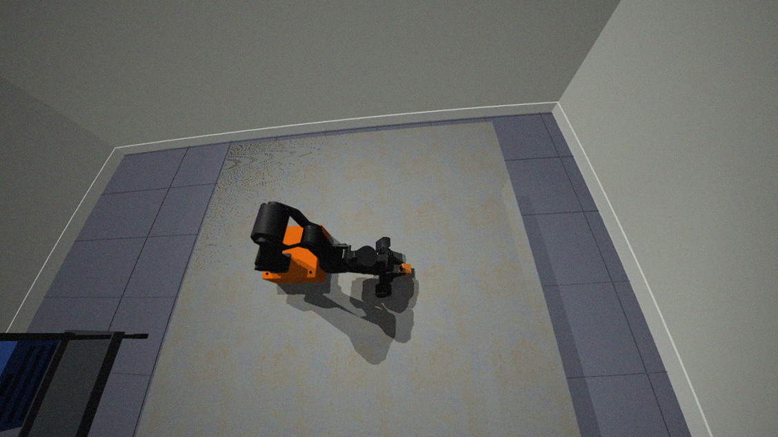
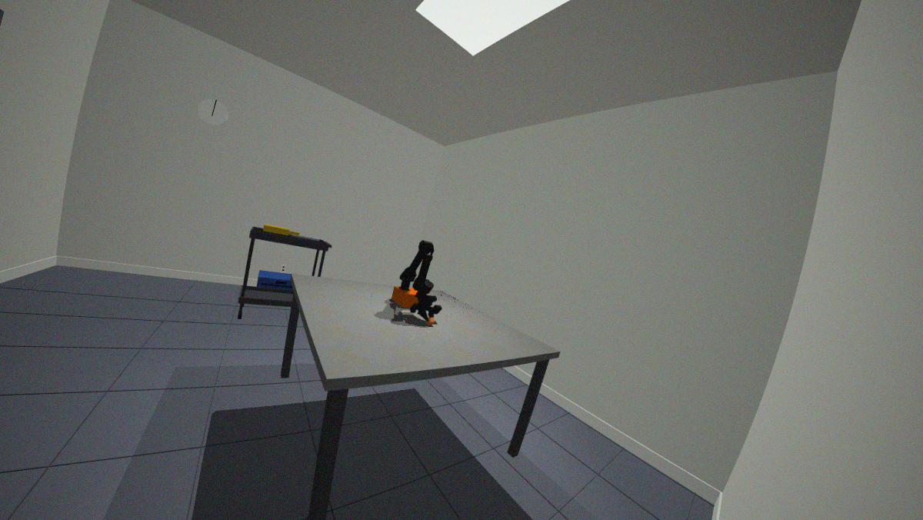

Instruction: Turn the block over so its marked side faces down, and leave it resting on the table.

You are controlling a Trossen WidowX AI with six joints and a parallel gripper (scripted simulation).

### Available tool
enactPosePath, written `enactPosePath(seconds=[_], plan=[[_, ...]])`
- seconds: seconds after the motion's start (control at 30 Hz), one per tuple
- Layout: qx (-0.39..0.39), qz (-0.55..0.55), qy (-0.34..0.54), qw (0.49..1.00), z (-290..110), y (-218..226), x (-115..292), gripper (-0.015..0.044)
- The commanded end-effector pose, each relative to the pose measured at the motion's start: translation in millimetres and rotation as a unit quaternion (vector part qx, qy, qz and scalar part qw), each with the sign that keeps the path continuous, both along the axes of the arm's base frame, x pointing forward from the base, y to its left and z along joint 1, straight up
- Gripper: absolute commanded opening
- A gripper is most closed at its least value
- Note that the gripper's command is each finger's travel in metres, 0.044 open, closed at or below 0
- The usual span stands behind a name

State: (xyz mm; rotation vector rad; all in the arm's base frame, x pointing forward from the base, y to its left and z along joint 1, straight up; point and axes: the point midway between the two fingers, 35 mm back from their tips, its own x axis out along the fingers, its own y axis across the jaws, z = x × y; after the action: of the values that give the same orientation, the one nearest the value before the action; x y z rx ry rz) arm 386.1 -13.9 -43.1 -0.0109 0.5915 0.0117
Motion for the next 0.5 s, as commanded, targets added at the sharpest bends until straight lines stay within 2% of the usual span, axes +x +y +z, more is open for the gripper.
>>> enactPosePath(seconds=[0.0,0.47], plan=[[0.004,0.001,-0.019,1.000,-2.4,1.2,-7.3,0.0000],[0.005,0.001,-0.054,0.999,1.7,1.6,-12.3,0.0000]])
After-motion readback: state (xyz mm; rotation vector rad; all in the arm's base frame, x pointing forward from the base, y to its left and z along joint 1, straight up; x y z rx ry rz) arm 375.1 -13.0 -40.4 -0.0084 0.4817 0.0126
